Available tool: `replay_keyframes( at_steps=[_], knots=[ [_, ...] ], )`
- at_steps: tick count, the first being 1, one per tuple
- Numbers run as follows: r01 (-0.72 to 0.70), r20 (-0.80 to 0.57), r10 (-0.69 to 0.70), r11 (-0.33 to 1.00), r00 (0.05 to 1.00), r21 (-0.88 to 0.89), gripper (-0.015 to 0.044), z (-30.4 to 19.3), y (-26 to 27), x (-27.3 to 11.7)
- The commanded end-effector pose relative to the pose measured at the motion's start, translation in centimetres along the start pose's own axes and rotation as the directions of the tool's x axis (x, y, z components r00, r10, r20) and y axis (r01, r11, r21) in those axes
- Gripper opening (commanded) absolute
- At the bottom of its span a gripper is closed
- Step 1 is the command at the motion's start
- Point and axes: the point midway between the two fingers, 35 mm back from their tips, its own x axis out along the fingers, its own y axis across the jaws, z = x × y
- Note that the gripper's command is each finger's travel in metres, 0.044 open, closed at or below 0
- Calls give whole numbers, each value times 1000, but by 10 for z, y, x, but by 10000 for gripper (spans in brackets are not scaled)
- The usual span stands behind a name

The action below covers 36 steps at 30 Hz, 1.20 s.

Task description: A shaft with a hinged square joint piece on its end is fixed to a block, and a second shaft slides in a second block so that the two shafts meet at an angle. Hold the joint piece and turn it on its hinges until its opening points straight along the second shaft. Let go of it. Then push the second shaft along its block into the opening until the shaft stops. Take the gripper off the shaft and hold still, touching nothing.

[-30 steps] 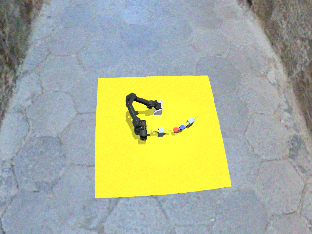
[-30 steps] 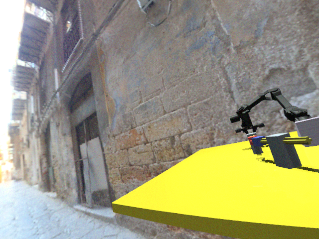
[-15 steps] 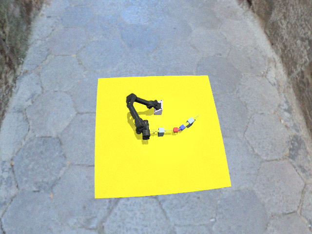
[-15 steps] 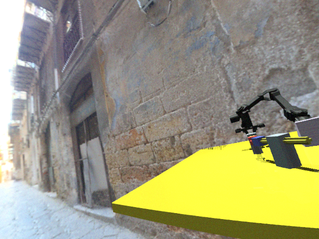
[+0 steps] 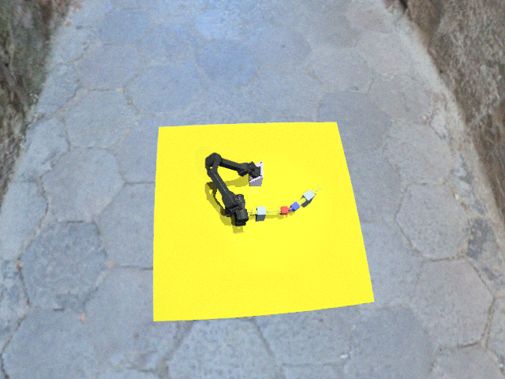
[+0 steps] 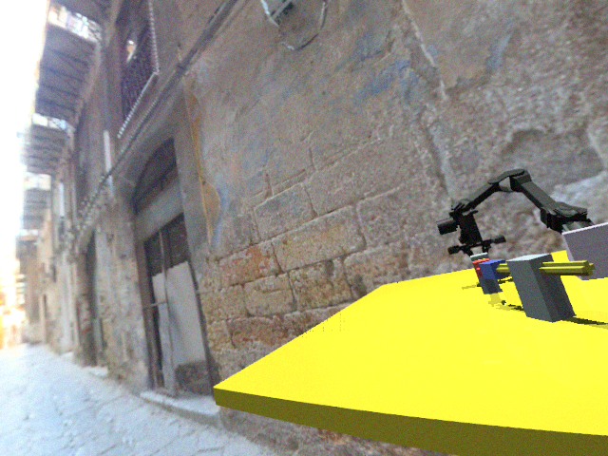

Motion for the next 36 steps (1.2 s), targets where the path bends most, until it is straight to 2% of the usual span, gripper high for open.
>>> replay_keyframes(
  at_steps=[1, 24, 27, 32, 36],
  knots=[
    [1, 1, -1, 1000, 1000, 1, 0, -7, 0, 0],
    [0, 0, 0, 1000, 1000, 2, 0, -19, 0, 0],
    [0, 0, 0, 1000, 1000, 2, 67, -19, 0, 0],
    [0, 0, 0, 1000, 1000, 2, 67, -19, 0, 0],
    [0, 0, 0, 1000, 1000, 2, 172, -19, 0, 0]
  ],
)
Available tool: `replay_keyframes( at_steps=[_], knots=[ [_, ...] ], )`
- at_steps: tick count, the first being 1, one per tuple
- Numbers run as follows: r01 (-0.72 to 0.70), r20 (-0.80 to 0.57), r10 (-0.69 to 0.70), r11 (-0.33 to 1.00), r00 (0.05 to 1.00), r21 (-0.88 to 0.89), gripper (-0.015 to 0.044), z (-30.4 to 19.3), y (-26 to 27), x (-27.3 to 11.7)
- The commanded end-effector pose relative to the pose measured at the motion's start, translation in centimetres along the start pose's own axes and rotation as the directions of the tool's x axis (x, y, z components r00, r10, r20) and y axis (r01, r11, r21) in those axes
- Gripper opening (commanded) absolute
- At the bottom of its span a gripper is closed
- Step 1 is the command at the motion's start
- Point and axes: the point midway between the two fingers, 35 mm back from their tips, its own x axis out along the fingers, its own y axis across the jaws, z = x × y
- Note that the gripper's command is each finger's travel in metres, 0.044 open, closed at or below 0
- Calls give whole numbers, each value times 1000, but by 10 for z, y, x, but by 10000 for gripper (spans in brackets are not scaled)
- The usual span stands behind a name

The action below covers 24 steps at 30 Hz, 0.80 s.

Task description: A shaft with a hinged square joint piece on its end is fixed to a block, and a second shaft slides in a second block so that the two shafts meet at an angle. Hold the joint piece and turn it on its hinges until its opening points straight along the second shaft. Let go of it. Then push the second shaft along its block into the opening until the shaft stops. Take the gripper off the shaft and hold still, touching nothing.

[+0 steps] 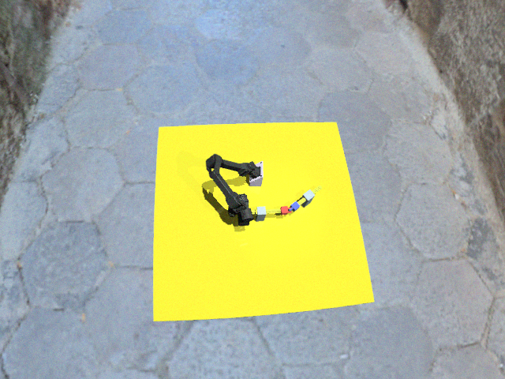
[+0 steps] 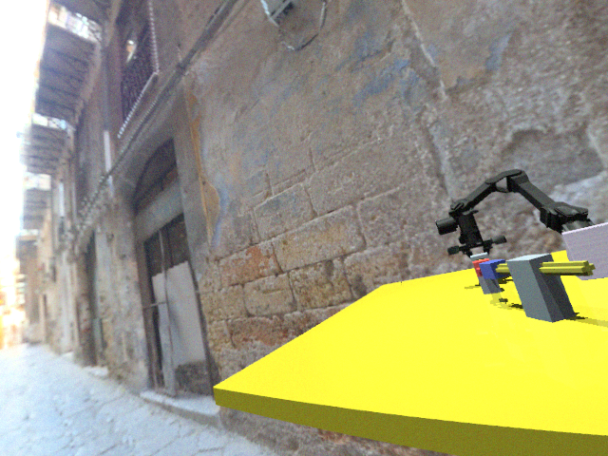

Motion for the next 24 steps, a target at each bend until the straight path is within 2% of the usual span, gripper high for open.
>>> replay_keyframes(
  at_steps=[1, 10, 21, 24],
  knots=[
    [-2, 0, 2, 1000, 1000, 1, 198, 0, 0, 0],
    [-2, 0, 2, 1000, 1000, 1, 434, 0, 0, 0],
    [-2, 0, 2, 1000, 1000, 1, 440, 0, 0, 0],
    [-1, -1, 1, 1000, 1000, 0, 440, 1, 1, -20]
  ],
)
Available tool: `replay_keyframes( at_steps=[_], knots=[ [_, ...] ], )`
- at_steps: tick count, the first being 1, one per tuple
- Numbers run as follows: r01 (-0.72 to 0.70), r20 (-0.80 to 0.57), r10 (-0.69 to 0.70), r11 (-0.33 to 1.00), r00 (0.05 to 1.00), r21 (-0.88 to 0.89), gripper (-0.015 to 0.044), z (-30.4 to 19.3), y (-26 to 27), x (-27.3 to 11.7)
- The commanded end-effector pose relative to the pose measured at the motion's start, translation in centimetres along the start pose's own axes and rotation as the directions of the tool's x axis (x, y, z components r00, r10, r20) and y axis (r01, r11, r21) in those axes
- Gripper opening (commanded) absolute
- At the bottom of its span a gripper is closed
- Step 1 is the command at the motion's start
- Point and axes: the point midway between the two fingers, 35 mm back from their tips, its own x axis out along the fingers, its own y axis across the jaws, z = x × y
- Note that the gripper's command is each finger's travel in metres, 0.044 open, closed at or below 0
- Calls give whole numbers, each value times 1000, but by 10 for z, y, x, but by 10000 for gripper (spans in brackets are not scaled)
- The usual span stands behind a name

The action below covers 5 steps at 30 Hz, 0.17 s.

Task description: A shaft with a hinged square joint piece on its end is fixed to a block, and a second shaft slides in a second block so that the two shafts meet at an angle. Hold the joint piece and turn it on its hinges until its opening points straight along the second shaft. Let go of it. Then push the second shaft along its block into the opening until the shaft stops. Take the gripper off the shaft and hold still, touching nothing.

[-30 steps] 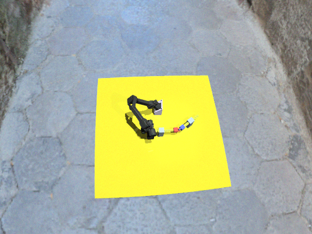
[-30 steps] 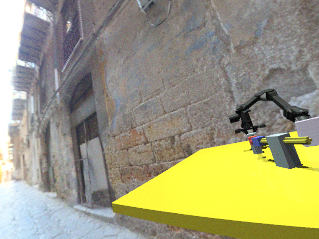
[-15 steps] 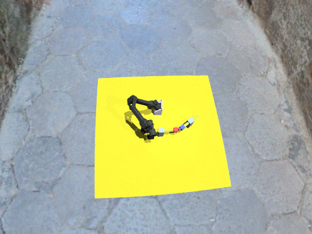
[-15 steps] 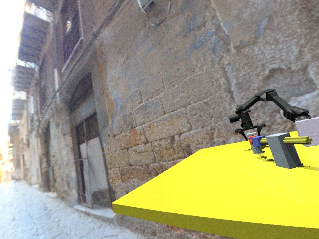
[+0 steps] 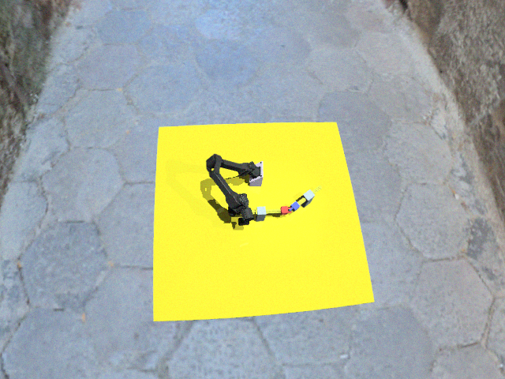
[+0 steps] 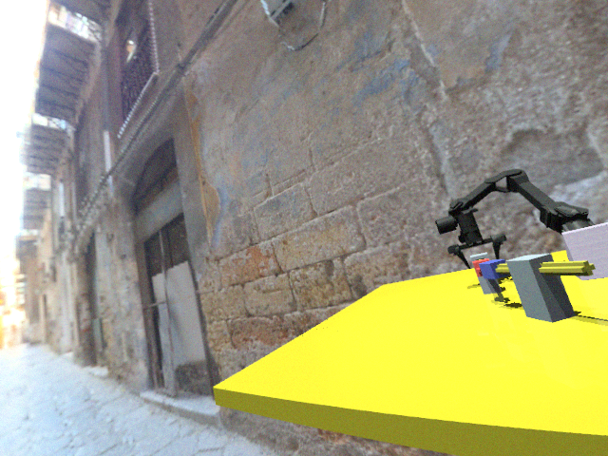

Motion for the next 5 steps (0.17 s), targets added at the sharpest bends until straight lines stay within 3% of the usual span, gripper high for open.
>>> replay_keyframes(
  at_steps=[1, 5],
  knots=[
    [-11, -4, 11, 1000, 1000, 6, 440, 0, 2, -22],
    [-11, -4, 11, 1000, 1000, 5, 440, 0, 2, -27]
  ],
)
